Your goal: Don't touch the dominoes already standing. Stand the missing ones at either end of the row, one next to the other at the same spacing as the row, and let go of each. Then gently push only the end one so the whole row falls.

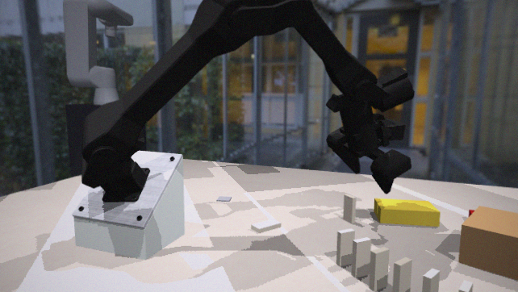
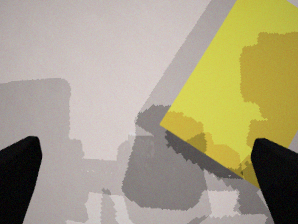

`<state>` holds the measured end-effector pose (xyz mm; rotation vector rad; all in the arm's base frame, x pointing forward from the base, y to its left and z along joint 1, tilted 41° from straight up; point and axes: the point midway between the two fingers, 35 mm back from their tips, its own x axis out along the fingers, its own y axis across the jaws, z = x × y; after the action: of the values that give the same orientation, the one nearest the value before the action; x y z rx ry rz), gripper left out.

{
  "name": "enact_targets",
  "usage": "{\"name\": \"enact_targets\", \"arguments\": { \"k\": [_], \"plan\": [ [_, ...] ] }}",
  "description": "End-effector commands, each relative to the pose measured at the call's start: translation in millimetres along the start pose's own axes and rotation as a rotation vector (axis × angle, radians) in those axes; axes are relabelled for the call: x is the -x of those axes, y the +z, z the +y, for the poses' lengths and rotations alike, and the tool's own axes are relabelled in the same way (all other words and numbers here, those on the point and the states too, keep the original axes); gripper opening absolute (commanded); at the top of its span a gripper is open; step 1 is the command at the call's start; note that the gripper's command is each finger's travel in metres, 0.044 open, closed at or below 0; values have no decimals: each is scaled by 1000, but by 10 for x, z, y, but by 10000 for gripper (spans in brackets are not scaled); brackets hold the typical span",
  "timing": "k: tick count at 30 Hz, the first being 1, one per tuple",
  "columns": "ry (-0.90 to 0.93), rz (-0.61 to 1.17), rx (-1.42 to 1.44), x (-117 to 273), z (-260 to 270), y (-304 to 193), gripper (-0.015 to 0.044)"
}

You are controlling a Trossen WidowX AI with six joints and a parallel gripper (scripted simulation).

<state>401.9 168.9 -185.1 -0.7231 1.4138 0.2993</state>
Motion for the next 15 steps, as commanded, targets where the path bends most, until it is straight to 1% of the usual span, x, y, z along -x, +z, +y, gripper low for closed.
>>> {"name": "enact_targets", "arguments": {
  "k": [1, 5, 15],
  "plan": [
    [-184, 375, 47, 564, -41, -184, 440],
    [-209, 473, 83, 711, -73, -319, 440],
    [-211, 476, 84, 714, -75, -317, 440]
  ]
}}
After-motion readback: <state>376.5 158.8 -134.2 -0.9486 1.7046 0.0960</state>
